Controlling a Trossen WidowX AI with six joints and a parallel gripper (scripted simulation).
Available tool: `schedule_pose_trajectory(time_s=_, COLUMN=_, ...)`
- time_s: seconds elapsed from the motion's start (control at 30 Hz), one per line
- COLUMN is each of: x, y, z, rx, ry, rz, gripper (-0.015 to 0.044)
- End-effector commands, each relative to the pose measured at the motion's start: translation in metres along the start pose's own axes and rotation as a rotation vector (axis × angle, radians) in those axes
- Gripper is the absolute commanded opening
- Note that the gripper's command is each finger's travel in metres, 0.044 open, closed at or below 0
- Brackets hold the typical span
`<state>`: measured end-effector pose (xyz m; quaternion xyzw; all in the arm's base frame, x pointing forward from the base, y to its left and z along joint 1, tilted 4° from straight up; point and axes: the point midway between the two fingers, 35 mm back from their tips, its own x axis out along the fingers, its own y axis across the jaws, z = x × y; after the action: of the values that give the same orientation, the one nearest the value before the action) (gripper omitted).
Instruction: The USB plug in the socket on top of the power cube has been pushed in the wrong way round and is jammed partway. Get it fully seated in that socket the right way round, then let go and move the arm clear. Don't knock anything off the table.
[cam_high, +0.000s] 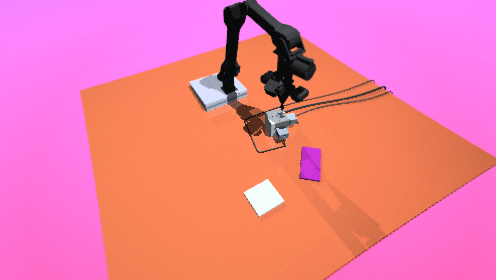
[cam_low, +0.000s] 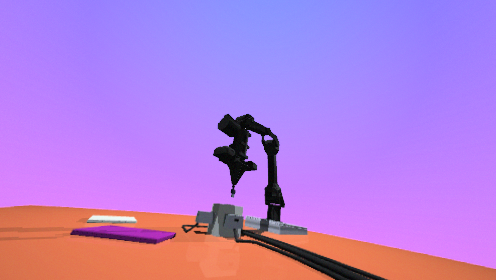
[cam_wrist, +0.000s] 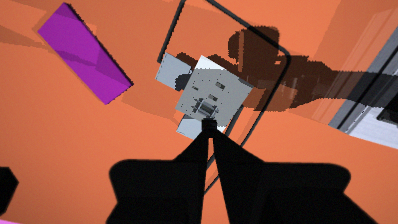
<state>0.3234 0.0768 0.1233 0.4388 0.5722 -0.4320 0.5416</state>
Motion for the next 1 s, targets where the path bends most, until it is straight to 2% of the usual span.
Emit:
schedule_pose_trajectory(time_s=0.0, x=0.0002, y=0.0002, z=0.0000, rx=0.099, ry=0.000, rz=0.001, gripper=0.0000)
schedule_pose_trajectory(time_s=0.43, x=0.0002, y=0.0002, z=0.0000, rx=0.422, ry=0.000, rz=0.001, gripper=0.0000)
schedule_pose_trajectory(time_s=0.97, x=0.0004, y=0.0002, z=0.0001, rx=0.423, ry=-0.001, rz=0.001, gripper=0.0000)
